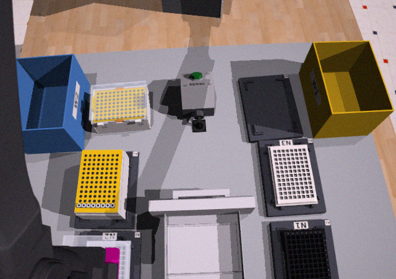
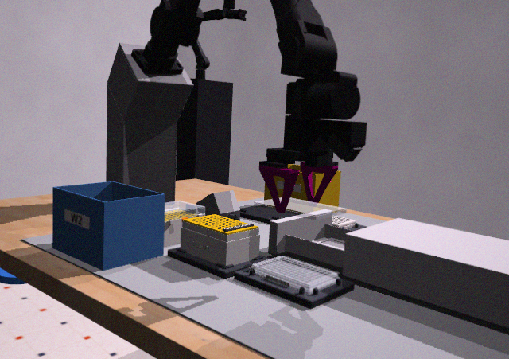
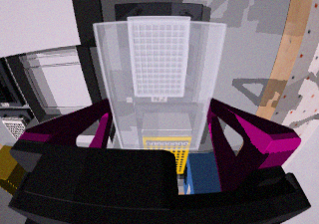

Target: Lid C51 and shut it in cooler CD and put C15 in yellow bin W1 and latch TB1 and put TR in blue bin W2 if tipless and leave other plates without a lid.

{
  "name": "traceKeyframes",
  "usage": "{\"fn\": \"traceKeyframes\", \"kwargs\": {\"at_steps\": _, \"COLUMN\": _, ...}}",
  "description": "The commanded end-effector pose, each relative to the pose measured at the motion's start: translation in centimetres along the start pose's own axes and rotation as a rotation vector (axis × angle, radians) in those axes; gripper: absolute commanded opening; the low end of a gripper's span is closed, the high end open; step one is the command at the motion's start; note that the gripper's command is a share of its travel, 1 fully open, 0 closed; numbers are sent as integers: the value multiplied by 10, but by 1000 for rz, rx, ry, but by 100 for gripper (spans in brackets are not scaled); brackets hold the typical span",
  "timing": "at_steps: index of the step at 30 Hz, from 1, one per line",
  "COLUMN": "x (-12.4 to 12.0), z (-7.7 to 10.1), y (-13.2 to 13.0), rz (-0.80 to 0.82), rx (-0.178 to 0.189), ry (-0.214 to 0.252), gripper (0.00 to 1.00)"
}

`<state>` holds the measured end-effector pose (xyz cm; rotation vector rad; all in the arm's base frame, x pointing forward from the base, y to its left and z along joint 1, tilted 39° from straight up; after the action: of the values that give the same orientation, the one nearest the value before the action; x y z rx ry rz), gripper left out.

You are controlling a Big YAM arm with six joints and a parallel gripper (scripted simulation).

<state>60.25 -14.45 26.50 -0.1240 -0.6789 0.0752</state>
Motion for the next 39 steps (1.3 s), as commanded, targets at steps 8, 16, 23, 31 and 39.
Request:
{"fn": "traceKeyframes", "kwargs": {"at_steps": 8, "x": -3, "z": -14, "y": 2, "rz": 9, "rx": 1, "ry": -4, "gripper": 0}}
{"fn": "traceKeyframes", "kwargs": {"at_steps": 16, "x": 14, "z": -17, "y": 2, "rz": 11, "rx": -6, "ry": -38, "gripper": 0}}
{"fn": "traceKeyframes", "kwargs": {"at_steps": 23, "x": 18, "z": -22, "y": 0, "rz": 5, "rx": -10, "ry": -44, "gripper": 0}}
{"fn": "traceKeyframes", "kwargs": {"at_steps": 31, "x": 21, "z": -34, "y": 1, "rz": 2, "rx": -7, "ry": -41, "gripper": 0}}
{"fn": "traceKeyframes", "kwargs": {"at_steps": 39, "x": 22, "z": -43, "y": 0, "rz": 0, "rx": -7, "ry": -42, "gripper": 0}}
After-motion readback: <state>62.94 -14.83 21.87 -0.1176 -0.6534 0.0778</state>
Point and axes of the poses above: the point where the finger pads meet when closed, its own z axis back along the fingers, its own y axis across the jaws, x = y × z, the point moved 7 cm from there along z, back along the fingers, and after that the axes turned 3 degrees about z, right-handed, at the moved point
